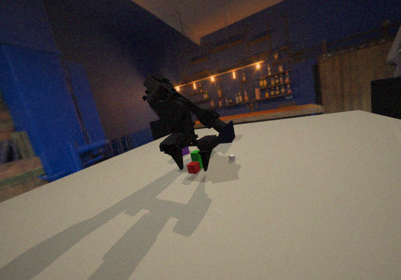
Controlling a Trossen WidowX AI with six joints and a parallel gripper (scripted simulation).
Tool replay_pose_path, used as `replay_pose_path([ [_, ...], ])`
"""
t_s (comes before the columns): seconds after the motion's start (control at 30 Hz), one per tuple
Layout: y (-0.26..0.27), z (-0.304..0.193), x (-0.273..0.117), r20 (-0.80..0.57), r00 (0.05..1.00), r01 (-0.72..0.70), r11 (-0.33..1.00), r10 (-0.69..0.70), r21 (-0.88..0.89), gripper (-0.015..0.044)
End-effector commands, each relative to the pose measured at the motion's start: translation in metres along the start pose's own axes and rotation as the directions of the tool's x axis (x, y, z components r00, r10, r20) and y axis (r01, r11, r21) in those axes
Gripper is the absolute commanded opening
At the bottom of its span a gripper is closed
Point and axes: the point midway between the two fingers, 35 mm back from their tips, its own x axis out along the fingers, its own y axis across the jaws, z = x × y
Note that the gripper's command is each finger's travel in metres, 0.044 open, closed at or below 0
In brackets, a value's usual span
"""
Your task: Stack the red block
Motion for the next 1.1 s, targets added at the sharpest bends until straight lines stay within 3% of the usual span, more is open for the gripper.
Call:
replay_pose_path([
  [0.0,0.000,0.001,0.000,0.003,1.000,0.005,1.000,-0.005,-0.006,0.0361],
  [0.33,0.000,0.001,0.000,0.003,1.000,0.005,1.000,-0.005,-0.006,0.0099],
  [0.53,0.000,0.001,0.000,0.003,1.000,0.005,1.000,-0.005,-0.006,0.0059],
  [0.6,0.000,0.001,-0.003,0.003,1.000,0.004,1.000,-0.004,-0.006,0.0006],
  [1.07,0.001,0.000,-0.071,0.002,1.000,0.002,1.000,-0.002,-0.006,0.0000],
])
